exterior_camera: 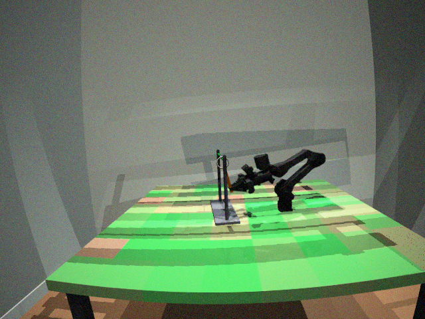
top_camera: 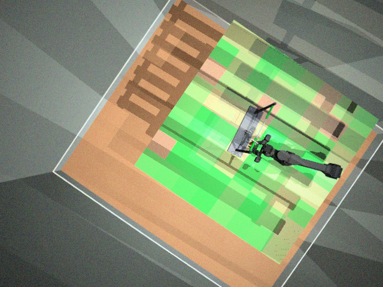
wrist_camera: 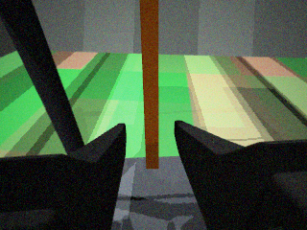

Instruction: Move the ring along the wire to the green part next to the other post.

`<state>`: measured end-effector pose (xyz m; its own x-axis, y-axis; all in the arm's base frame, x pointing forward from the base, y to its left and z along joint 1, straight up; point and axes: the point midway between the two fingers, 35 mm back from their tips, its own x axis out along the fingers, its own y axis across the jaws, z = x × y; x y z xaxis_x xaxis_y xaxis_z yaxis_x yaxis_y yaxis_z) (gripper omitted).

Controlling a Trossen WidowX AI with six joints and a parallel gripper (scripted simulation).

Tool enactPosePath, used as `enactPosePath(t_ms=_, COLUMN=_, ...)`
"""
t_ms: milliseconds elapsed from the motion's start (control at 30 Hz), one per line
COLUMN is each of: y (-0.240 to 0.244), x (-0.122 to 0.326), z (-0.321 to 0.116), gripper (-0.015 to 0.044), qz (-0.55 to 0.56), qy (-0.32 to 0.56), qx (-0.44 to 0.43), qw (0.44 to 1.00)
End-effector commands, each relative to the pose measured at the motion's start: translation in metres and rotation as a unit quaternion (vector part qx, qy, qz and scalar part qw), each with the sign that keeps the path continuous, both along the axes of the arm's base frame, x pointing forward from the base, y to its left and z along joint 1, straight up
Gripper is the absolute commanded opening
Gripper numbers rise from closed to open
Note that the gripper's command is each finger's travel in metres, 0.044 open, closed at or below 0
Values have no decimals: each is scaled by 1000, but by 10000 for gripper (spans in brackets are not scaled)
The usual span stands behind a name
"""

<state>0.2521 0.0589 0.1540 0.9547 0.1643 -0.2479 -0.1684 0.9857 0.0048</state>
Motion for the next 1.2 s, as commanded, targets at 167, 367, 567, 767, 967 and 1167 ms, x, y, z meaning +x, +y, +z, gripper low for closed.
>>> enactPosePath(t_ms=167, y=-3, x=-14, z=4, gripper=160, qz=-3, qy=-1, qx=2, qw=1000)
enactPosePath(t_ms=367, y=-5, x=-23, z=5, gripper=160, qz=-3, qy=0, qx=2, qw=1000)
enactPosePath(t_ms=567, y=-7, x=-29, z=5, gripper=160, qz=-3, qy=0, qx=2, qw=1000)
enactPosePath(t_ms=767, y=-7, x=-29, z=5, gripper=160, qz=-3, qy=0, qx=2, qw=1000)
enactPosePath(t_ms=967, y=-7, x=-29, z=5, gripper=160, qz=-3, qy=0, qx=2, qw=1000)
enactPosePath(t_ms=1167, y=-7, x=-29, z=5, gripper=160, qz=-3, qy=0, qx=2, qw=1000)
